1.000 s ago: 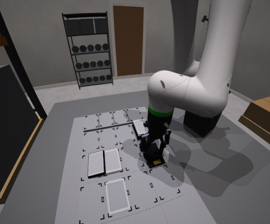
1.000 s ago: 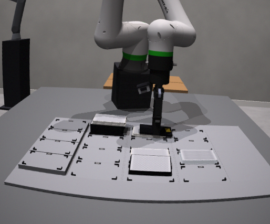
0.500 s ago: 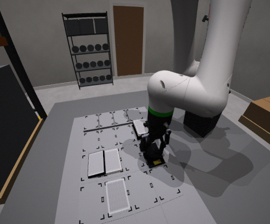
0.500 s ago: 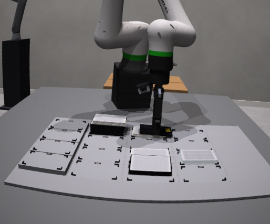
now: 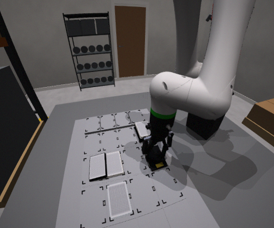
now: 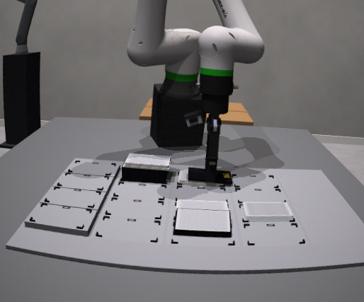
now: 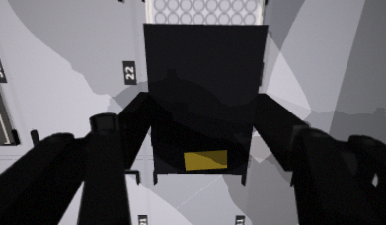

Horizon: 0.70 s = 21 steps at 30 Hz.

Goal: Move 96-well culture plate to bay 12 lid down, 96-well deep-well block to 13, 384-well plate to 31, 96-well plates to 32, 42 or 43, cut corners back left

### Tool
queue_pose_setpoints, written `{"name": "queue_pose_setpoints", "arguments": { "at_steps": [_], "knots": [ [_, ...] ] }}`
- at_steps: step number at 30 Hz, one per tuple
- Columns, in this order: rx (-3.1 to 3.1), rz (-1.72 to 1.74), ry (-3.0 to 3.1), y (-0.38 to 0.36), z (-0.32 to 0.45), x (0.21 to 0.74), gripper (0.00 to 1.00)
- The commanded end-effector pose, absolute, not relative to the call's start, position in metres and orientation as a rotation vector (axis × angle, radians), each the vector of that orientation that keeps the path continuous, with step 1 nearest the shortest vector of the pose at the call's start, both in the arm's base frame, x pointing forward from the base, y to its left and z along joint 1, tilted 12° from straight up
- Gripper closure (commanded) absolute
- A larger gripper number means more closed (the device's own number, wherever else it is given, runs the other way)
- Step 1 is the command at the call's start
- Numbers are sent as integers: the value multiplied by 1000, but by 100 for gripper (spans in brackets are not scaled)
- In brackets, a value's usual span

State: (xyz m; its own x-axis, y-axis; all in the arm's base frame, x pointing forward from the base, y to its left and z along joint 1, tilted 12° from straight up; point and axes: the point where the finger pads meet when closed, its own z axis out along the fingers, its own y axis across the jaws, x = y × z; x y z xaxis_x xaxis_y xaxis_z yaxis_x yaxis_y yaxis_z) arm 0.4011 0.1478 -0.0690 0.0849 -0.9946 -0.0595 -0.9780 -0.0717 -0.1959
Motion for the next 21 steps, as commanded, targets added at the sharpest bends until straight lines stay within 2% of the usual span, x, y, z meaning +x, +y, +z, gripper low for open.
{"name": "queue_pose_setpoints", "arguments": {
  "at_steps": [1, 13, 14, 21],
  "knots": [
    [-2169, -134, 2003, 148, -69, 401, 42],
    [-2169, -134, 2003, 148, -69, 401, 43],
    [-2169, -134, 2003, 148, -69, 401, 90],
    [-2169, -134, 2003, 148, -69, 401, 90]
  ]
}}
